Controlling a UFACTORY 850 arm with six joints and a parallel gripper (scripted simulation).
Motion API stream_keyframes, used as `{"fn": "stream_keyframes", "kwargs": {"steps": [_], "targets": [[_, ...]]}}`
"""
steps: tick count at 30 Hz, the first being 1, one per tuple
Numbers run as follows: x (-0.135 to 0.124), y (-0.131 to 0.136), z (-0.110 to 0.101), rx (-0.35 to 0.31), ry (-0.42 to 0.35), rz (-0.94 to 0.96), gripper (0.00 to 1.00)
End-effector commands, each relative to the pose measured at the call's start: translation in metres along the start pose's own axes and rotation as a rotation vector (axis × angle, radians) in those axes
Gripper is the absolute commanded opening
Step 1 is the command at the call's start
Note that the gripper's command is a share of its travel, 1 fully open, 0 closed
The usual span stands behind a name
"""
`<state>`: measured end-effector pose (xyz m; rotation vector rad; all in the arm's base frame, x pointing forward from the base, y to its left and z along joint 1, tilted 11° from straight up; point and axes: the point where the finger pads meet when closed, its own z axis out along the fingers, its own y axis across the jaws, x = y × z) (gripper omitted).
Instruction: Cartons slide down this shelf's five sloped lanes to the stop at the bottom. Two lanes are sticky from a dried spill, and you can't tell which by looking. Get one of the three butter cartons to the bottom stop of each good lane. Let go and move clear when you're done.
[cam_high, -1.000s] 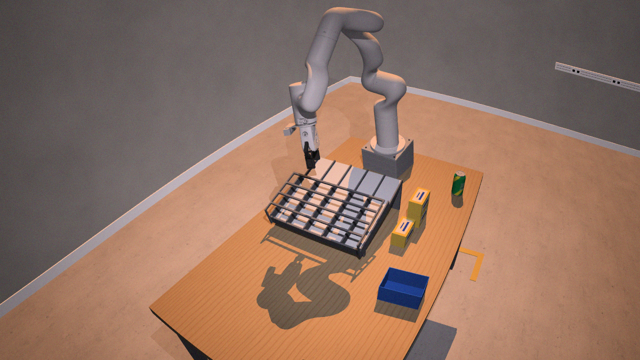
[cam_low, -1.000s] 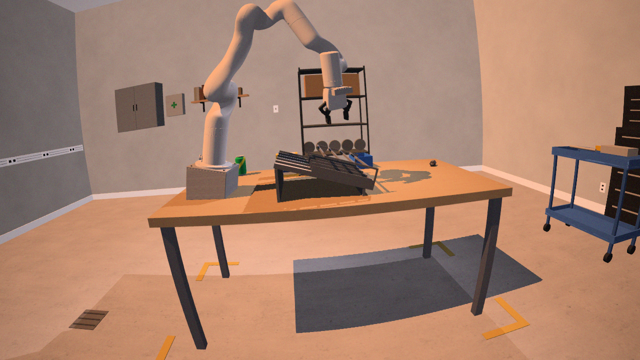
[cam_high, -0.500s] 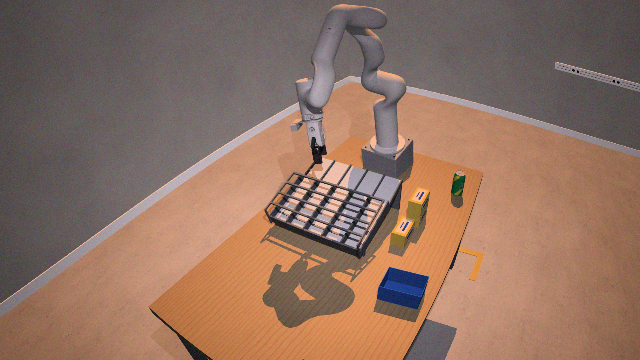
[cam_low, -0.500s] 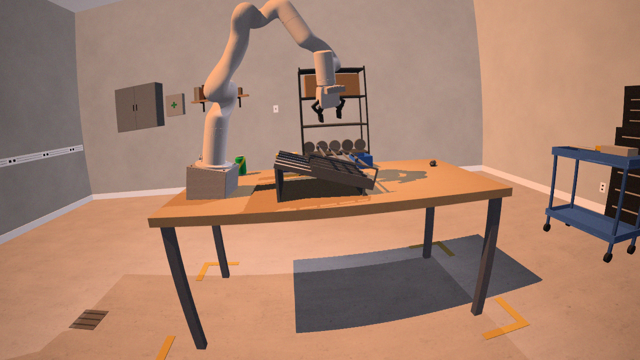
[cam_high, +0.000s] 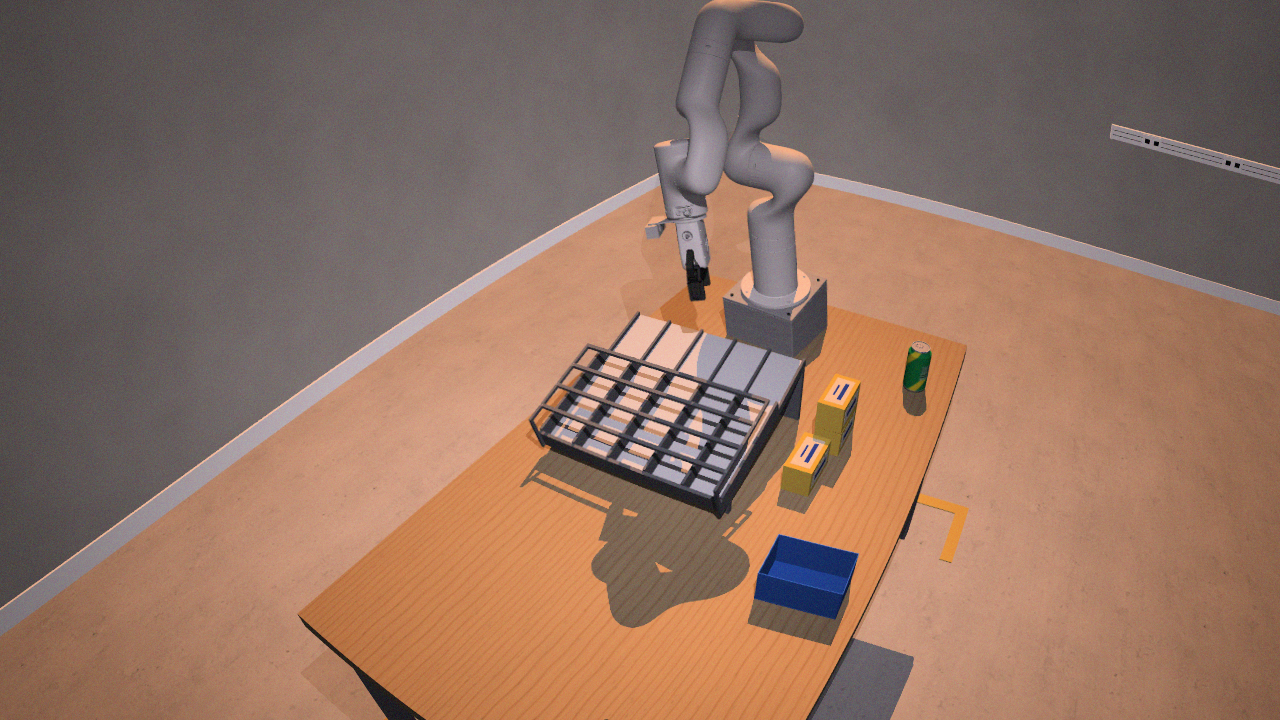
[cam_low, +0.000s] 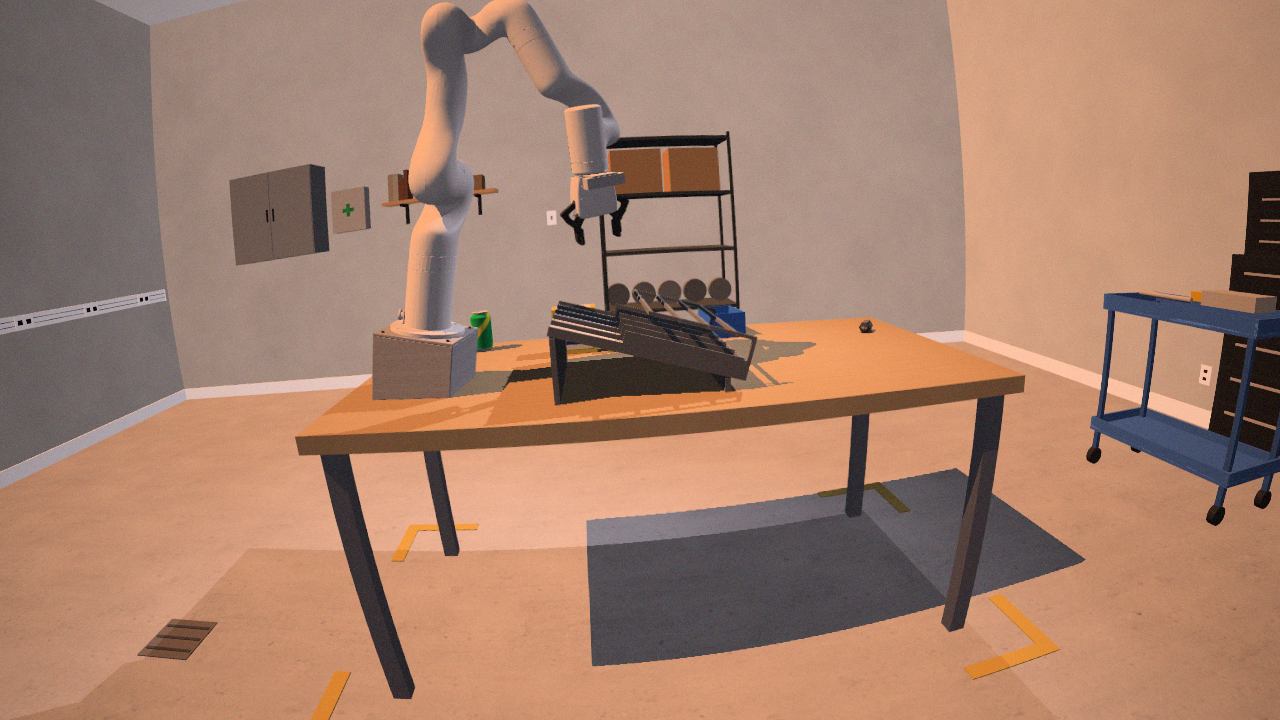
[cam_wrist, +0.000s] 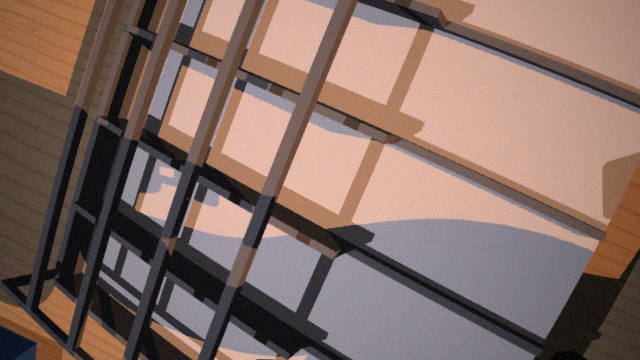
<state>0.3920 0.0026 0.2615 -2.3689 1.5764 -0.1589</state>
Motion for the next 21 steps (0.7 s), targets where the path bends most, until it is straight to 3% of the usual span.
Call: {"fn": "stream_keyframes", "kwargs": {"steps": [1,4,14,15,18,21], "targets": [[-0.050,0.049,-0.007,-0.009,-0.005,-0.001,1.00],[-0.072,0.071,-0.011,-0.009,-0.005,-0.001,1.00],[-0.072,0.071,-0.011,-0.009,-0.005,-0.001,1.00],[-0.070,0.069,-0.008,-0.056,0.009,-0.276,1.00],[-0.070,0.069,-0.008,-0.063,0.011,-0.312,1.00],[-0.070,0.069,-0.008,-0.094,0.021,-0.487,1.00]]}}
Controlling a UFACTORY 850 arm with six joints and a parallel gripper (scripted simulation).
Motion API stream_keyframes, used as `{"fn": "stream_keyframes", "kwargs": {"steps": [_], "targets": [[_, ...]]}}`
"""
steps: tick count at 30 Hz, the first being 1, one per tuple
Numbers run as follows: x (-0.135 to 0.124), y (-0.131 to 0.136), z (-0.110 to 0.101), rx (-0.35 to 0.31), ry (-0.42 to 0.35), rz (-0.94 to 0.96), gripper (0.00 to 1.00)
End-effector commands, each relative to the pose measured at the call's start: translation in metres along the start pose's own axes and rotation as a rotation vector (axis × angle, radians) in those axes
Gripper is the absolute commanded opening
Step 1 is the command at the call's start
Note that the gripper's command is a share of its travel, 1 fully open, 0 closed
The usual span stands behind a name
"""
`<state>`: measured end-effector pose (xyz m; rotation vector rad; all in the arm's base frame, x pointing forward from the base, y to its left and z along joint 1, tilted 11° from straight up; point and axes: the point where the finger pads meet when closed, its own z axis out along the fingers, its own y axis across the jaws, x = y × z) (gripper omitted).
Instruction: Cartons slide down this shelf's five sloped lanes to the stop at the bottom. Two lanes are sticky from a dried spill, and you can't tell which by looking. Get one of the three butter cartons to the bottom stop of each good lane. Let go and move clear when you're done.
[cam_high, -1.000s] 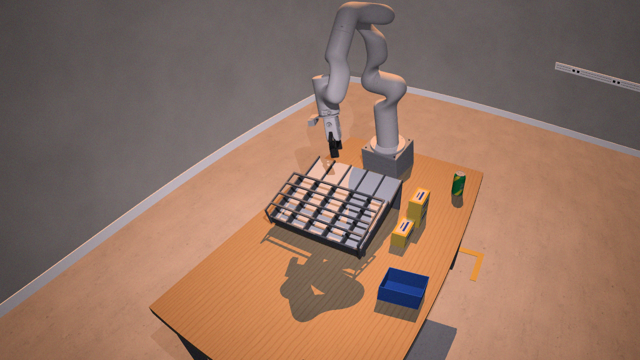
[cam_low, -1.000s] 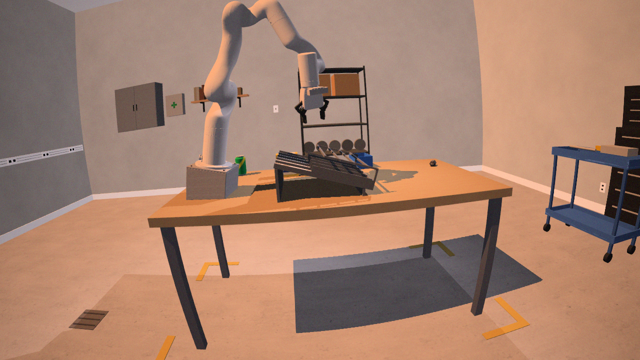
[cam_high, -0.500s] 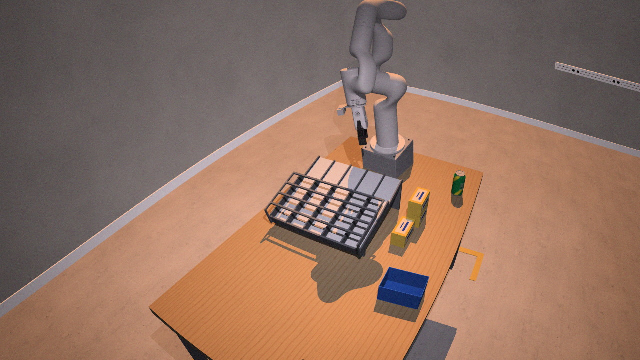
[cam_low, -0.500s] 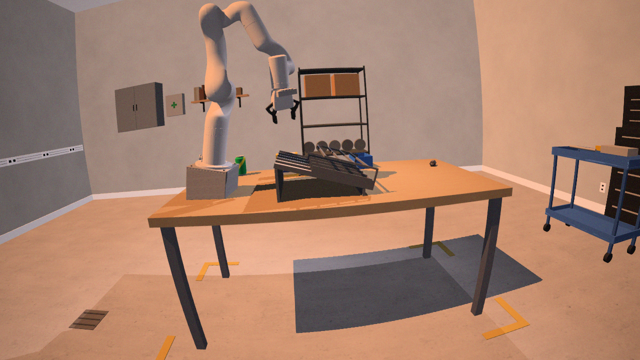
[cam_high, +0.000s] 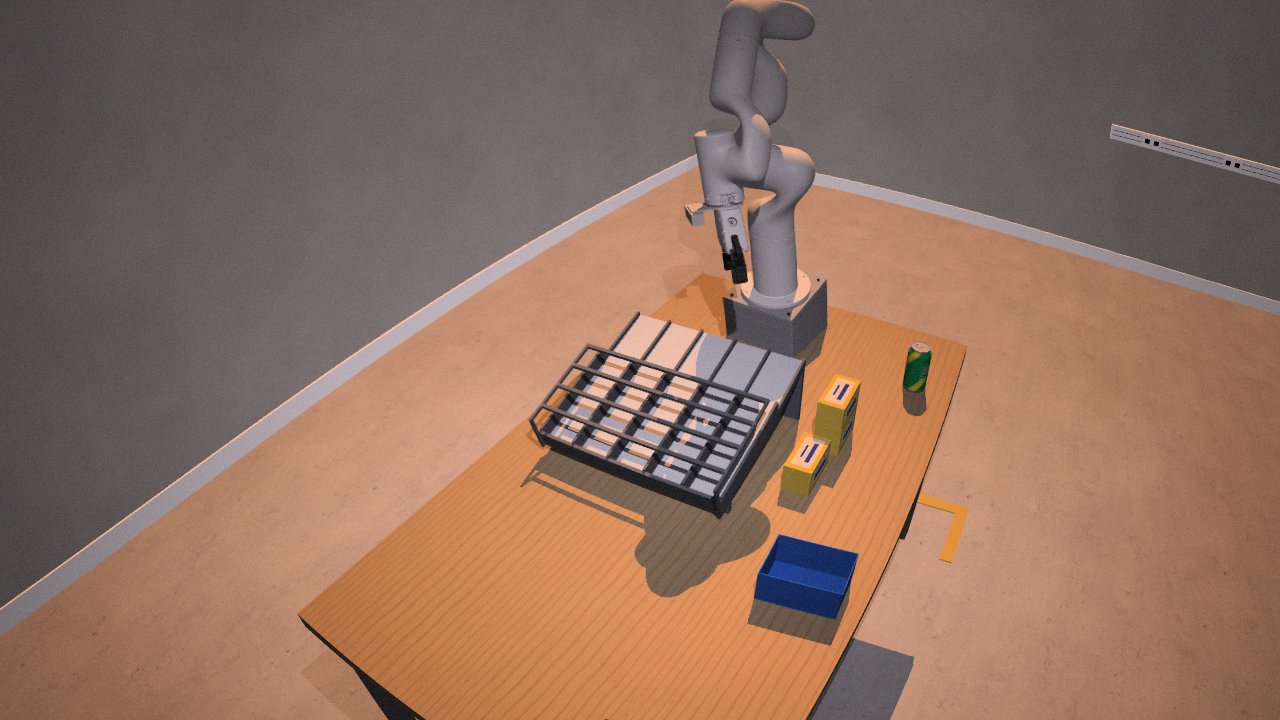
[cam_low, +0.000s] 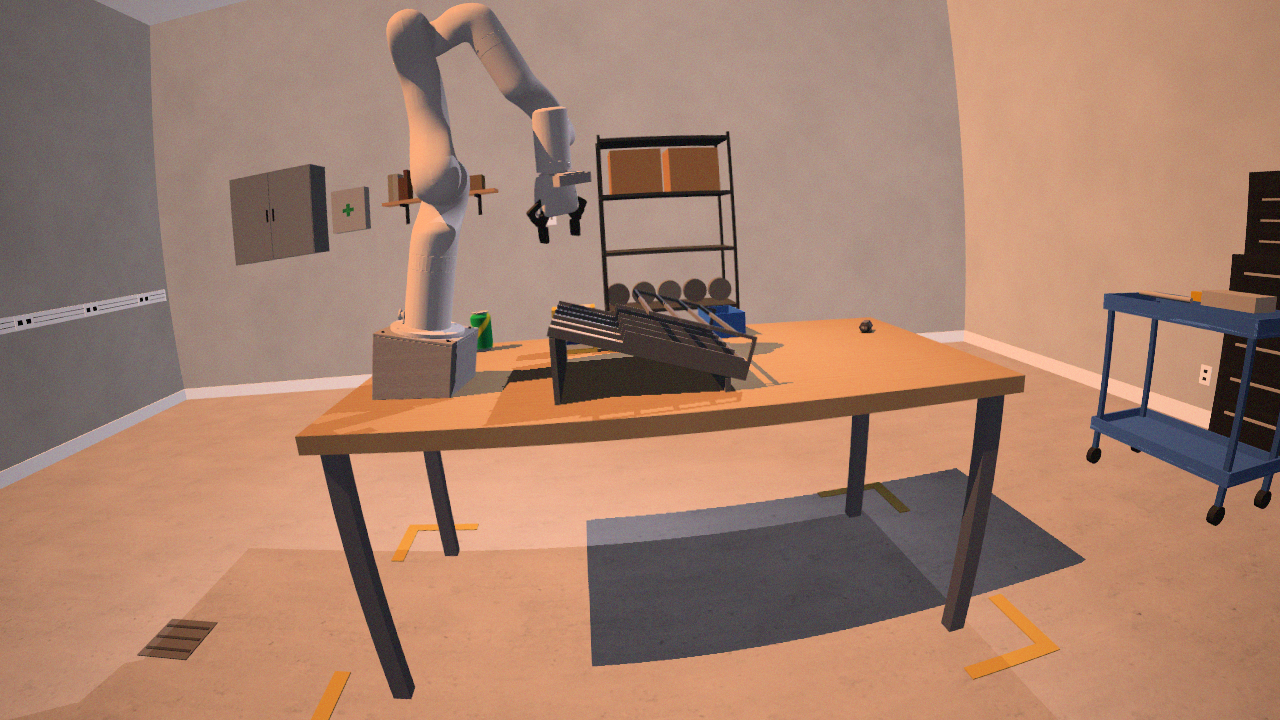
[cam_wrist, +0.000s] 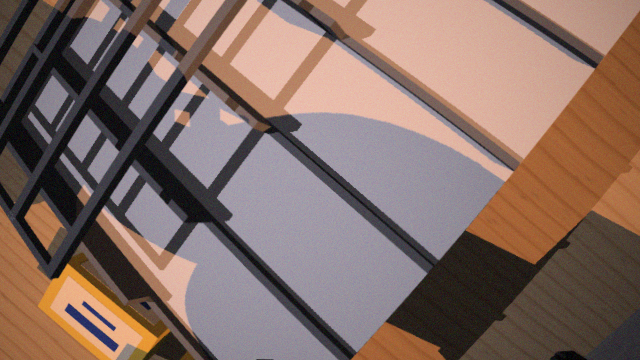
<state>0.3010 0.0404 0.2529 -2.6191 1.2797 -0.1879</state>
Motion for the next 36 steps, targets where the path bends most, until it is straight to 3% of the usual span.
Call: {"fn": "stream_keyframes", "kwargs": {"steps": [1,10,11,14,17,27,28,36], "targets": [[0.0002,-0.0004,-0.0002,-0.039,0.010,-0.227,1.00],[0.0002,-0.0004,-0.0002,-0.039,0.010,-0.227,1.00],[0.0003,-0.0005,-0.0002,-0.089,0.028,-0.498,1.00],[0.0003,-0.0005,-0.0002,-0.096,0.031,-0.538,1.00],[0.0003,-0.0005,-0.0002,-0.128,0.043,-0.710,1.00],[0.0003,-0.0005,-0.0002,-0.128,0.043,-0.710,1.00],[0.0003,-0.0005,-0.0002,-0.162,0.054,-0.901,1.00],[0.0003,-0.0005,-0.0002,-0.162,0.054,-0.901,1.00]]}}
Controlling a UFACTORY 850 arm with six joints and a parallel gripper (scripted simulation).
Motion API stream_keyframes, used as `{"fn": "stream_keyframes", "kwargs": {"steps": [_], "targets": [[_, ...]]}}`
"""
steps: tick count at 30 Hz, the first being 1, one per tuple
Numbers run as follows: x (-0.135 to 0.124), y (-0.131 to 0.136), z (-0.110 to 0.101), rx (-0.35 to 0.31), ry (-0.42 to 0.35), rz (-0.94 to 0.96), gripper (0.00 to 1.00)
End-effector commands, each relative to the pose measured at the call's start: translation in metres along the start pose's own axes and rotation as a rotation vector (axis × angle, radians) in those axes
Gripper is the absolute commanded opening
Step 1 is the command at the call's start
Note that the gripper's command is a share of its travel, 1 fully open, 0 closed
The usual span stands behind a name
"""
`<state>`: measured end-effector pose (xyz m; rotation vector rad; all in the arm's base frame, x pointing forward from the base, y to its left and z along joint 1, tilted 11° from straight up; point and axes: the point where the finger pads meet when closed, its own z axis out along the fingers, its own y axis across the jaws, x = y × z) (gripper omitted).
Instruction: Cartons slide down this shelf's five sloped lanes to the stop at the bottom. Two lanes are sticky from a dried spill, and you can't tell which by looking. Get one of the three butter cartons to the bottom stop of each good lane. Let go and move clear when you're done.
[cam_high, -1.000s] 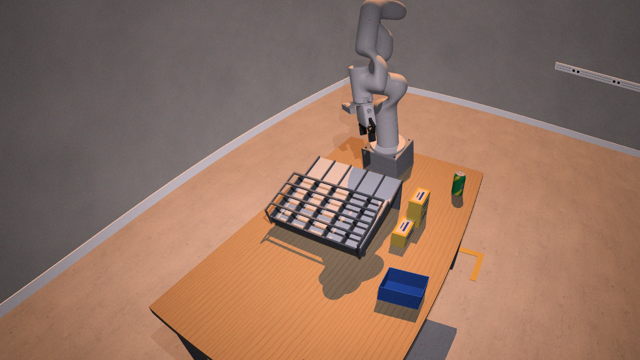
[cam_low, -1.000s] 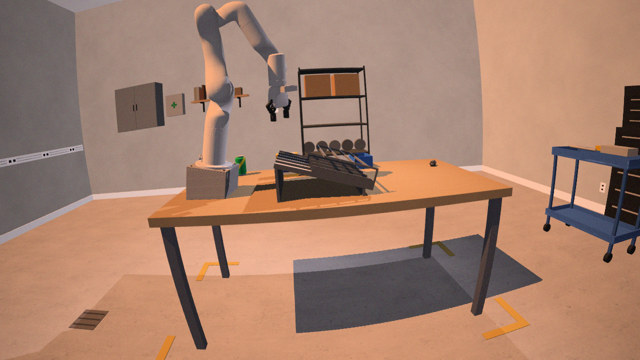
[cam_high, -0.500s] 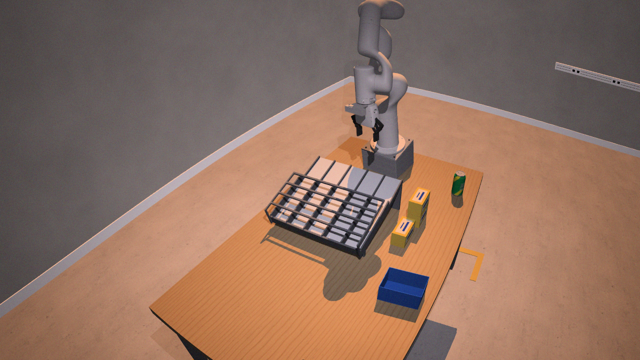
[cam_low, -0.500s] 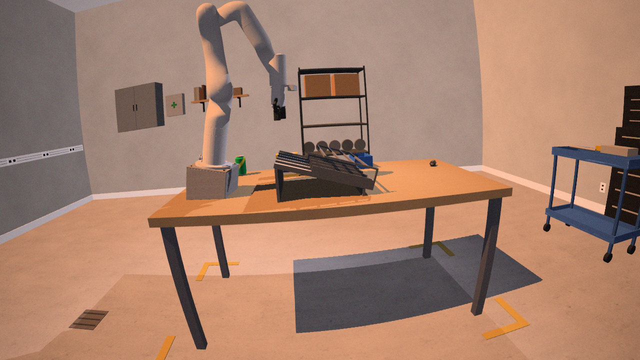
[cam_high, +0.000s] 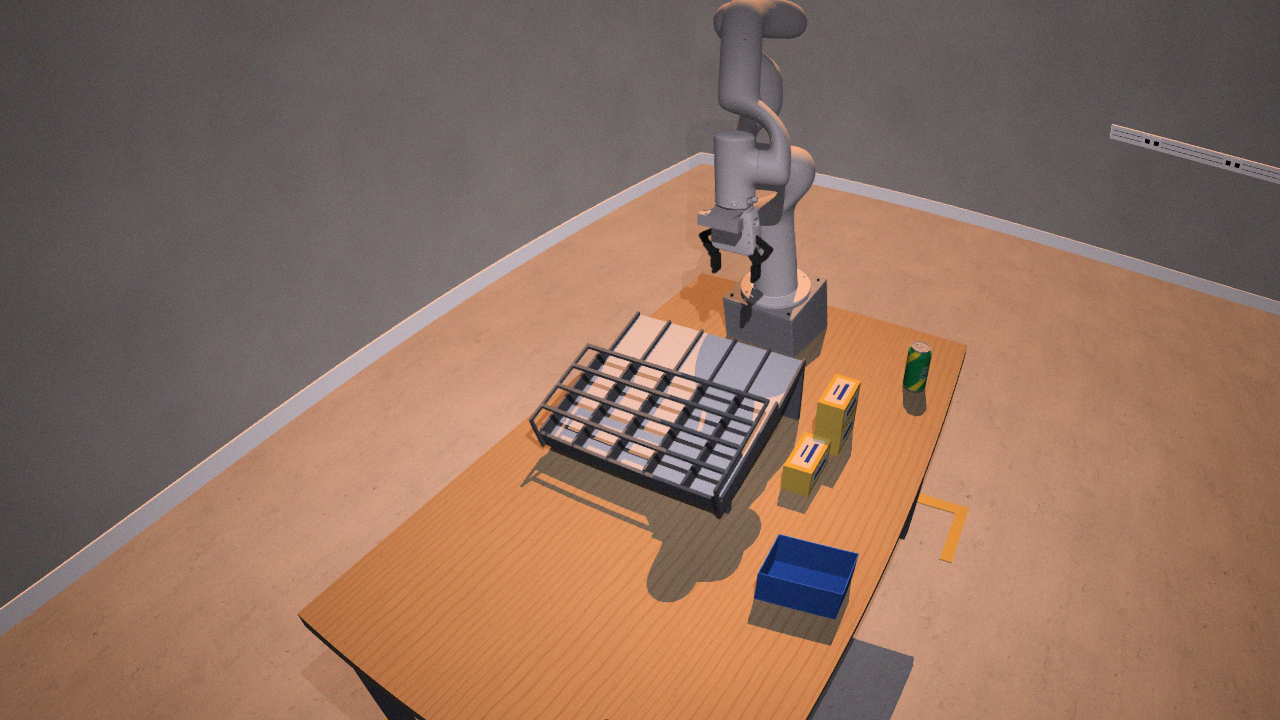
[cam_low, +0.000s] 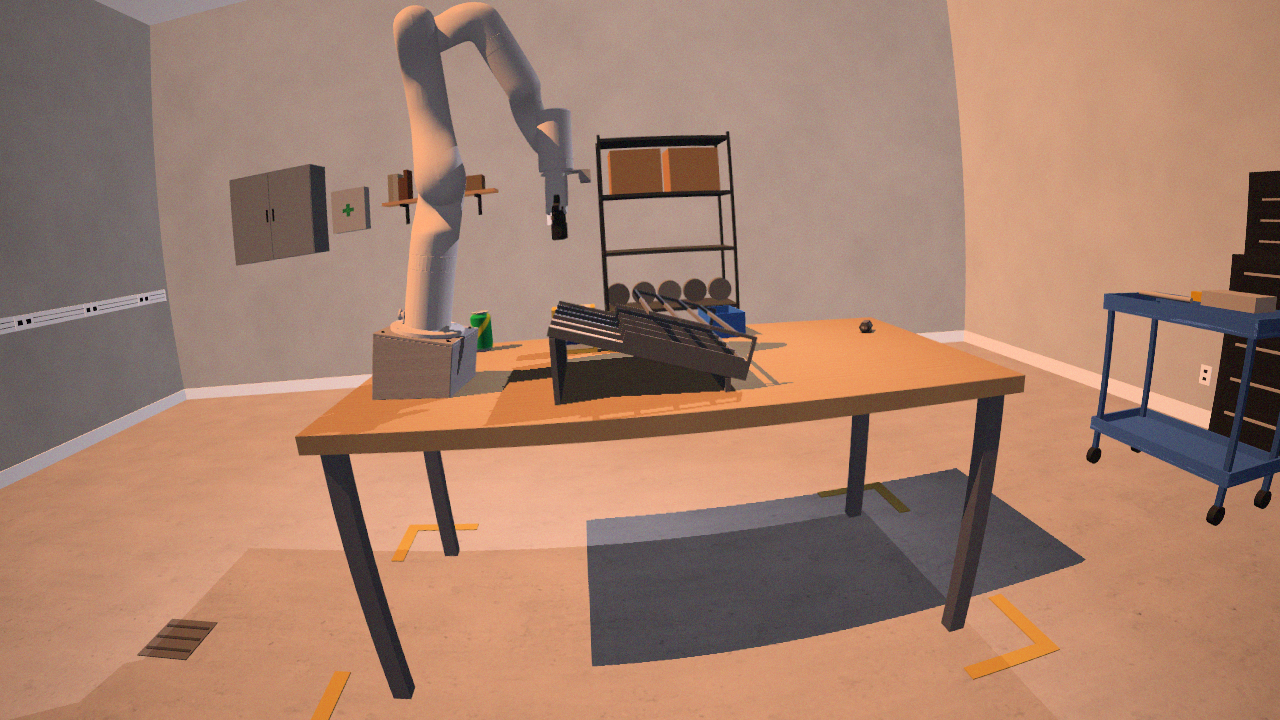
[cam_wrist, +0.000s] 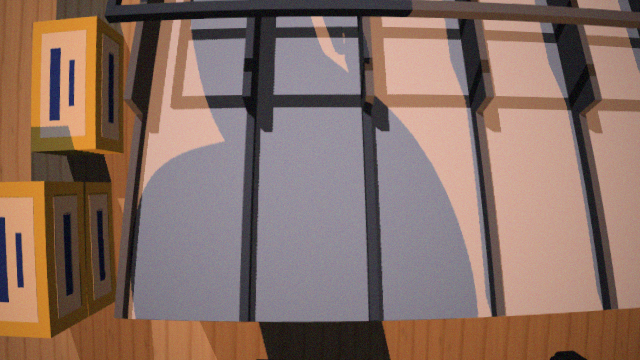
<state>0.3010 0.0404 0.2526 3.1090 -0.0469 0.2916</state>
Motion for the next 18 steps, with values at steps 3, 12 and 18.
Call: {"fn": "stream_keyframes", "kwargs": {"steps": [3,12,18], "targets": [[0.0007,-0.0001,-0.0005,-0.001,0.002,-0.008,1.00],[0.0007,-0.0001,-0.0005,-0.001,0.002,-0.008,0.90],[0.0007,-0.0001,-0.0005,-0.001,0.002,-0.008,0.90]]}}
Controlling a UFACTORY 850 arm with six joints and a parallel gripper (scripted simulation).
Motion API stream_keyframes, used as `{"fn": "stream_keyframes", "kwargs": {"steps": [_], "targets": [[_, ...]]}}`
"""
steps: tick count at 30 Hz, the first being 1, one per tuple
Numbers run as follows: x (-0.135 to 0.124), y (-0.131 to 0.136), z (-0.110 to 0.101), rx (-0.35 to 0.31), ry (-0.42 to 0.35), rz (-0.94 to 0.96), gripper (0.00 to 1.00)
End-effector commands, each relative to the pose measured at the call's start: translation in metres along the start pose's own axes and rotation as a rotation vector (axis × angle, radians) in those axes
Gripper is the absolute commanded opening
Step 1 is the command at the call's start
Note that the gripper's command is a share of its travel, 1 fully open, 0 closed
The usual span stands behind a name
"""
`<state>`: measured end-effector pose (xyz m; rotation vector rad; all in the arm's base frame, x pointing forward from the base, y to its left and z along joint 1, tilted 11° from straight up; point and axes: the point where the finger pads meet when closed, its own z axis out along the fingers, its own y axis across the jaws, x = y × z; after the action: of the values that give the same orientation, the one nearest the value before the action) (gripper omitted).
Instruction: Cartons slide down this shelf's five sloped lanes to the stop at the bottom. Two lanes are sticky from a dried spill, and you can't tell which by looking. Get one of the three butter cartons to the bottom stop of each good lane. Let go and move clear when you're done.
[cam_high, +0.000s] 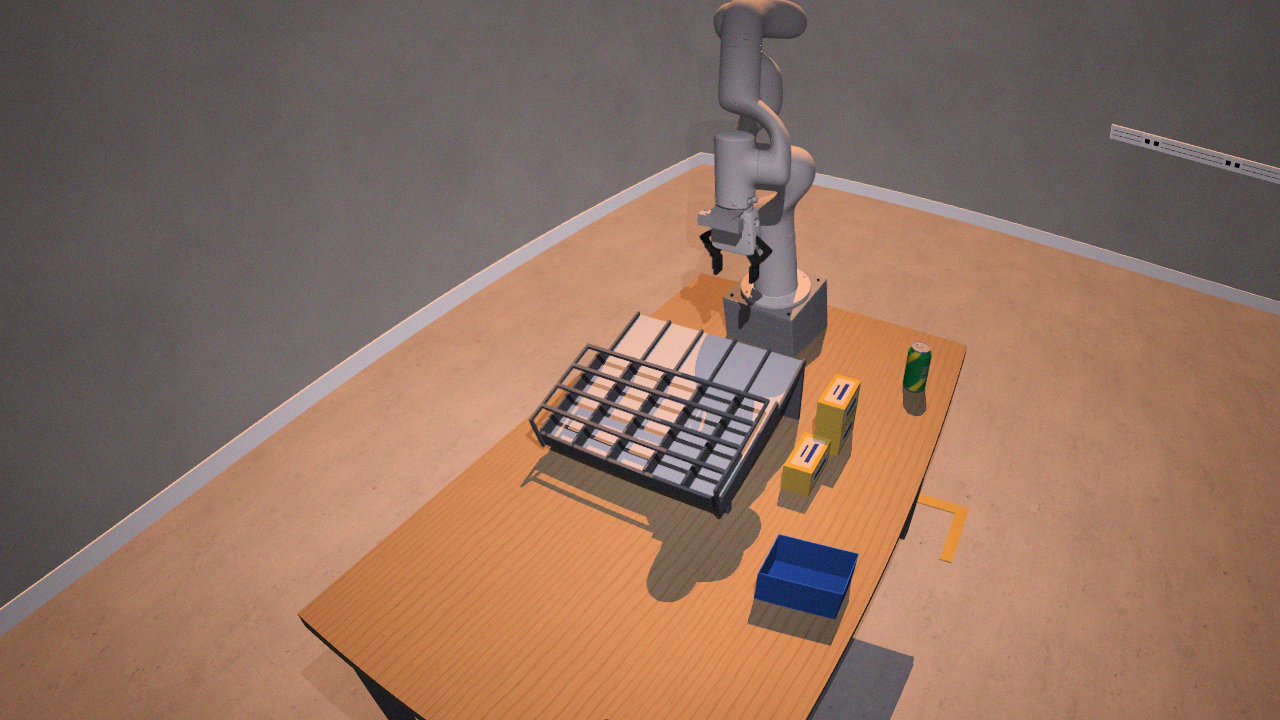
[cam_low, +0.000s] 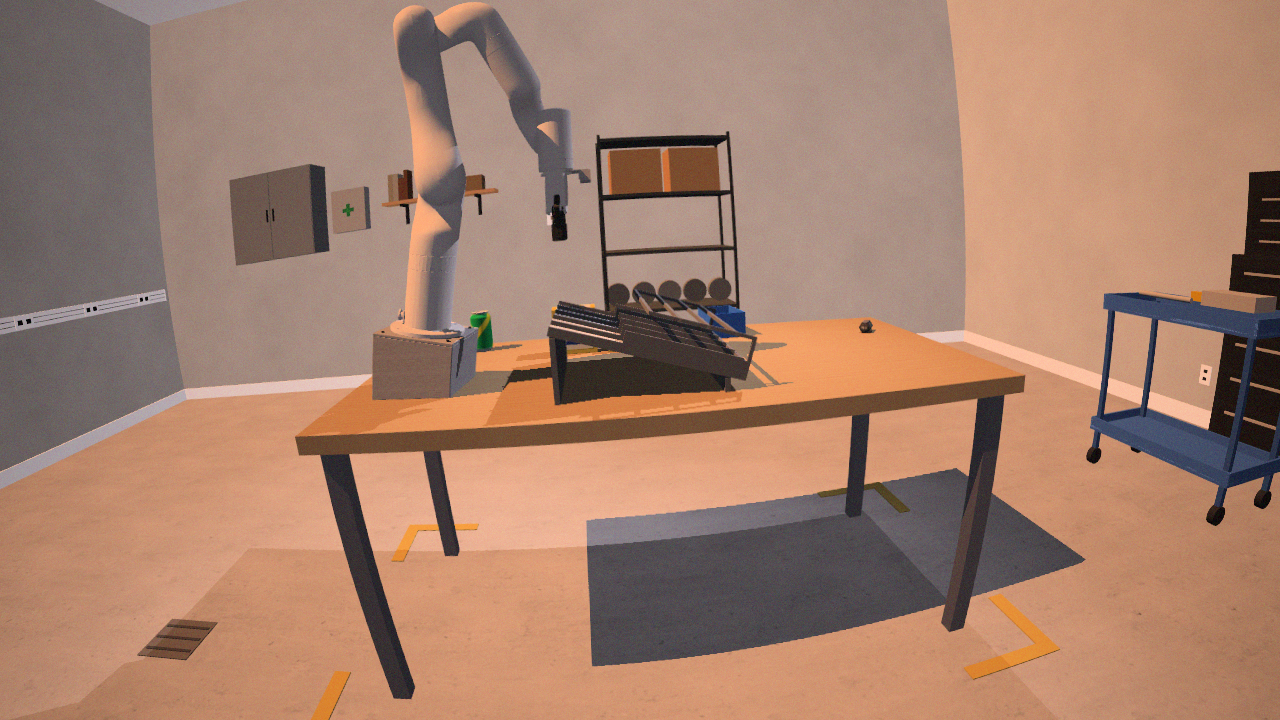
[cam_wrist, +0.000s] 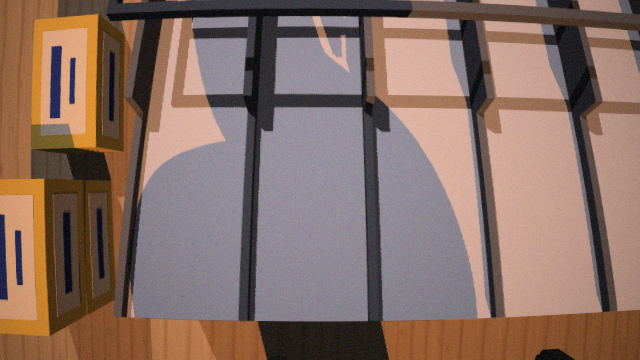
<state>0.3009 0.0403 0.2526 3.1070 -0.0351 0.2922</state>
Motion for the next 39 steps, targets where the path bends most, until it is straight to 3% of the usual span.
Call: {"fn": "stream_keyframes", "kwargs": {"steps": [1,24,25,29,39], "targets": [[0.001,0.000,-0.001,0.000,0.002,0.000,0.90],[0.001,0.000,-0.001,0.000,0.002,0.000,0.90],[0.004,-0.069,0.009,0.000,0.002,-0.009,0.90],[0.004,-0.084,0.010,0.000,0.002,-0.009,0.90],[0.010,-0.198,0.026,0.000,0.002,-0.009,0.90]]}}
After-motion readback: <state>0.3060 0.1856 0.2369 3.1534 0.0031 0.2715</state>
